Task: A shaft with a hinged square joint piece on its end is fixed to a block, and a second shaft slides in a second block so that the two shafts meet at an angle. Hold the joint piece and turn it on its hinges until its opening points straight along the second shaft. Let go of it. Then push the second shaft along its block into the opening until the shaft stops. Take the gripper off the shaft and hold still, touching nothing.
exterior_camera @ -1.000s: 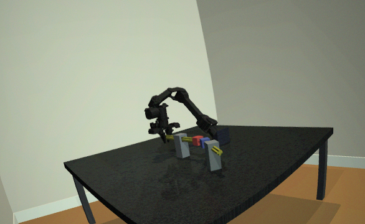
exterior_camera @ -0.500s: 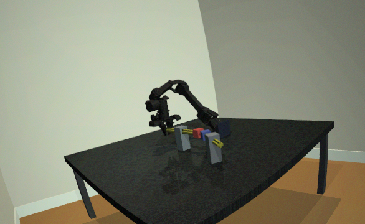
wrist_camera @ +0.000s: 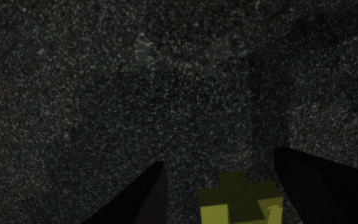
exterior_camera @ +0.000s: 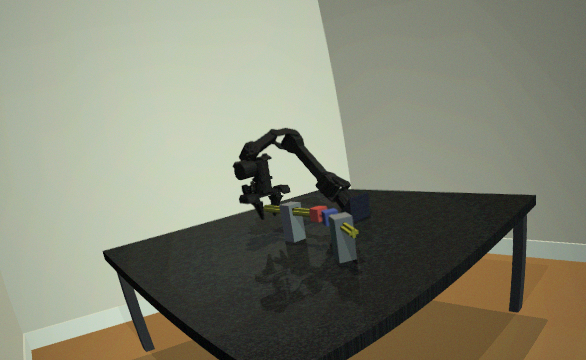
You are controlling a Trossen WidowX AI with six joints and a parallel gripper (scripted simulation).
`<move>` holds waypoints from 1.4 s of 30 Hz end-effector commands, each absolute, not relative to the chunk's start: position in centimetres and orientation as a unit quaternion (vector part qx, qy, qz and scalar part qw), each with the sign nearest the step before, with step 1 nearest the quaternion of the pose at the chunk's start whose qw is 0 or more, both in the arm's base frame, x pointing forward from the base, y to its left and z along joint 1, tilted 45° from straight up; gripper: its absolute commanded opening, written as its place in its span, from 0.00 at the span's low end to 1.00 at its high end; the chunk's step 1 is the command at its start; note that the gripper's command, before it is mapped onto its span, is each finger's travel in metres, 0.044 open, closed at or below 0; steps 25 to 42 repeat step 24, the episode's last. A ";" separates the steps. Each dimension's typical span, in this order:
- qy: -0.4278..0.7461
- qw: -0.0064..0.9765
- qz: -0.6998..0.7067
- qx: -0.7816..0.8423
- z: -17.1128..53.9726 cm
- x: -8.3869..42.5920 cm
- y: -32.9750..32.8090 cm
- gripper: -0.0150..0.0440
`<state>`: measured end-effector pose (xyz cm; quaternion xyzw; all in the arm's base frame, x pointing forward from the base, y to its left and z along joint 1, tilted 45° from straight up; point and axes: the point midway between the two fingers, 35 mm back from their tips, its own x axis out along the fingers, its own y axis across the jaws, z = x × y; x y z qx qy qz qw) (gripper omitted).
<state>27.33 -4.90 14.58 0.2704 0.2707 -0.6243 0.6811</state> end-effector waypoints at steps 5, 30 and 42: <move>0.271 0.681 -0.624 0.270 14.6 27.3 -4.9 1.00; 0.275 0.680 -0.623 0.271 16.6 27.1 -2.8 1.00; 0.275 0.680 -0.623 0.271 16.6 27.1 -2.8 1.00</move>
